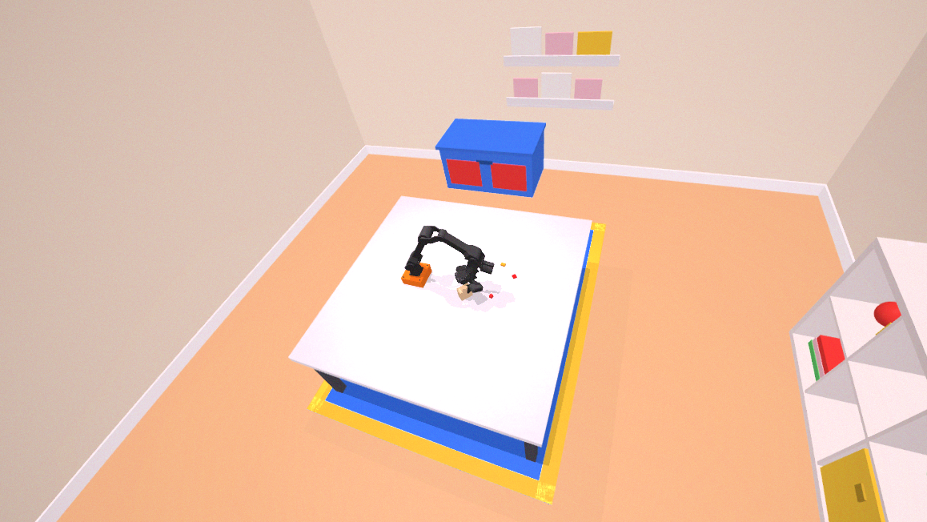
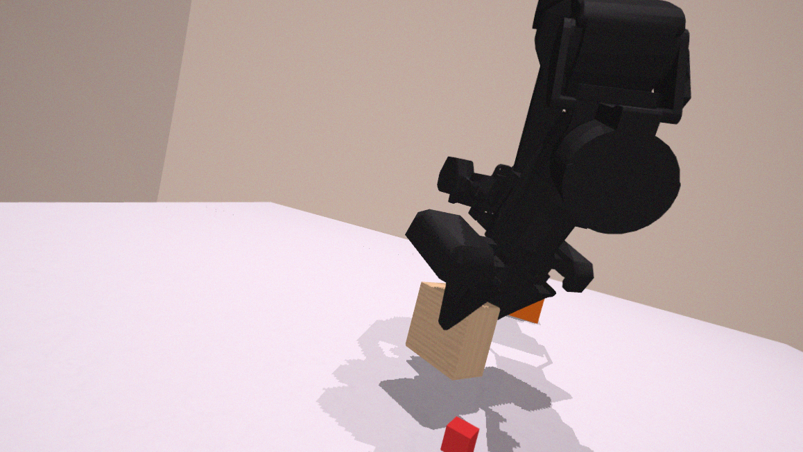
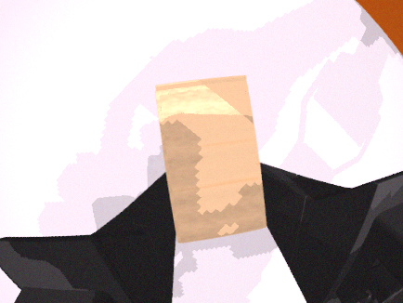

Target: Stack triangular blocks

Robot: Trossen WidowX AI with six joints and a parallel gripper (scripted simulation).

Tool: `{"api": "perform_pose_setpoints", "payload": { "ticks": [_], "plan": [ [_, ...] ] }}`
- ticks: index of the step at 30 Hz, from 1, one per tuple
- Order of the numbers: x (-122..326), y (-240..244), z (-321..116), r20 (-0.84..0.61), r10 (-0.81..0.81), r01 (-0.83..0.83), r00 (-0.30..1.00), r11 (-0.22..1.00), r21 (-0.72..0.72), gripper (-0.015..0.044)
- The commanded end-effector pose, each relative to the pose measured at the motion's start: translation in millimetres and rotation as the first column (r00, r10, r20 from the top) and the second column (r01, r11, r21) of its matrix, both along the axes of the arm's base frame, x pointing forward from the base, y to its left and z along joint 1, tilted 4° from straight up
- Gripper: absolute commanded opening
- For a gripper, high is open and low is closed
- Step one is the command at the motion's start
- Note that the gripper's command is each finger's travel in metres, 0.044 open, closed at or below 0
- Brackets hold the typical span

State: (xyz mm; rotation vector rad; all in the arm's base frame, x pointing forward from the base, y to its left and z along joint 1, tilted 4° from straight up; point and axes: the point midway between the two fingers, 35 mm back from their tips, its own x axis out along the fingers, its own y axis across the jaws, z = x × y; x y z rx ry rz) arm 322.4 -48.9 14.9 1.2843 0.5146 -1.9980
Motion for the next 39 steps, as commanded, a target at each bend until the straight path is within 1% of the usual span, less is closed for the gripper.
{"api": "perform_pose_setpoints", "payload": {
  "ticks": [1, 11, 17, 19, 24, 28, 39],
  "plan": [
    [0, 0, 0, 0.000, 0.000, 0.000, 1.000, 1.000, 0.000, 0.0184],
    [0, 0, 0, 0.000, 0.000, 0.000, 1.000, 1.000, 0.000, 0.0440],
    [0, 0, 0, 0.000, 0.000, 0.000, 1.000, 1.000, 0.000, 0.0440],
    [4, 3, 7, 0.002, 0.001, -0.001, 1.000, 1.000, 0.000, 0.0440],
    [23, 22, 58, 0.015, 0.010, -0.010, 1.000, 1.000, 0.003, 0.0440],
    [28, 37, 98, 0.023, 0.016, -0.016, 1.000, 1.000, 0.006, 0.0440],
    [30, 37, 96, 0.039, 0.027, -0.027, 0.999, 1.000, 0.005, 0.0440]
  ]
}}
